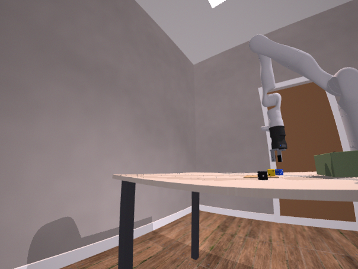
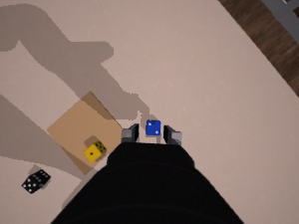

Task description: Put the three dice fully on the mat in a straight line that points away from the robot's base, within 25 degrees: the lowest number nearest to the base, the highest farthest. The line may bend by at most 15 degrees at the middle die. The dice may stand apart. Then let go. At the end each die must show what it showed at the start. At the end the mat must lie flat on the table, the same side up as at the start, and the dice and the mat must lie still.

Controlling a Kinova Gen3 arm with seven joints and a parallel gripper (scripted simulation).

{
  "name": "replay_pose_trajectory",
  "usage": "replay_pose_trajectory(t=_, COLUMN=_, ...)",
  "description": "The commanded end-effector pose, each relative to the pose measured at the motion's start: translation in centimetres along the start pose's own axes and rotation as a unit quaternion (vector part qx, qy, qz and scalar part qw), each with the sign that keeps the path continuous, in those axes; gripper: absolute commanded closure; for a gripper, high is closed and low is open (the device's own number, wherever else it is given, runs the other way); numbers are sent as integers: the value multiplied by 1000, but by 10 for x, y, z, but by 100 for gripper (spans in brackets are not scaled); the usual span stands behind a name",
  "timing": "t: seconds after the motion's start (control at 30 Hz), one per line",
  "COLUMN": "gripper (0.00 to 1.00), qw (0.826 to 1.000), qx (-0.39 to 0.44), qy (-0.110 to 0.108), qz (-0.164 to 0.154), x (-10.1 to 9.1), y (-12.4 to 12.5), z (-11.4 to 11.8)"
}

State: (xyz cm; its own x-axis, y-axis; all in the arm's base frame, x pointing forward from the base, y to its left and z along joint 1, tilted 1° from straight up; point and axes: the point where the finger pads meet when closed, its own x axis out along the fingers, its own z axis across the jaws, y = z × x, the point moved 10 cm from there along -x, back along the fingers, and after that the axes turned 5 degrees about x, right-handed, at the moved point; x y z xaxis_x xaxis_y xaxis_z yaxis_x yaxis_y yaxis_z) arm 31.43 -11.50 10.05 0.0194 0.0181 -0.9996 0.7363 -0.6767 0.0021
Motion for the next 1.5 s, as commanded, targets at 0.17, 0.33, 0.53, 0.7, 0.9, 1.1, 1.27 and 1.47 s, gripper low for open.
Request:
replay_pose_trajectory(t=0.17, gripper=13, qw=1000, qx=4, qy=-3, qz=-3, x=14, y=0, z=4)
replay_pose_trajectory(t=0.33, gripper=13, qw=1000, qx=4, qy=-3, qz=-3, x=18, y=0, z=4)
replay_pose_trajectory(t=0.53, gripper=13, qw=1000, qx=4, qy=-3, qz=-2, x=25, y=0, z=4)
replay_pose_trajectory(t=0.7, gripper=13, qw=1000, qx=4, qy=-3, qz=-2, x=29, y=0, z=4)
replay_pose_trajectory(t=0.9, gripper=13, qw=1000, qx=4, qy=-3, qz=-3, x=31, y=0, z=4)
replay_pose_trajectory(t=1.1, gripper=13, qw=1000, qx=4, qy=-3, qz=-3, x=32, y=0, z=4)
replay_pose_trajectory(t=1.27, gripper=13, qw=1000, qx=4, qy=-3, qz=-3, x=32, y=0, z=4)
replay_pose_trajectory(t=1.47, gripper=13, qw=1000, qx=4, qy=-3, qz=-3, x=32, y=0, z=4)
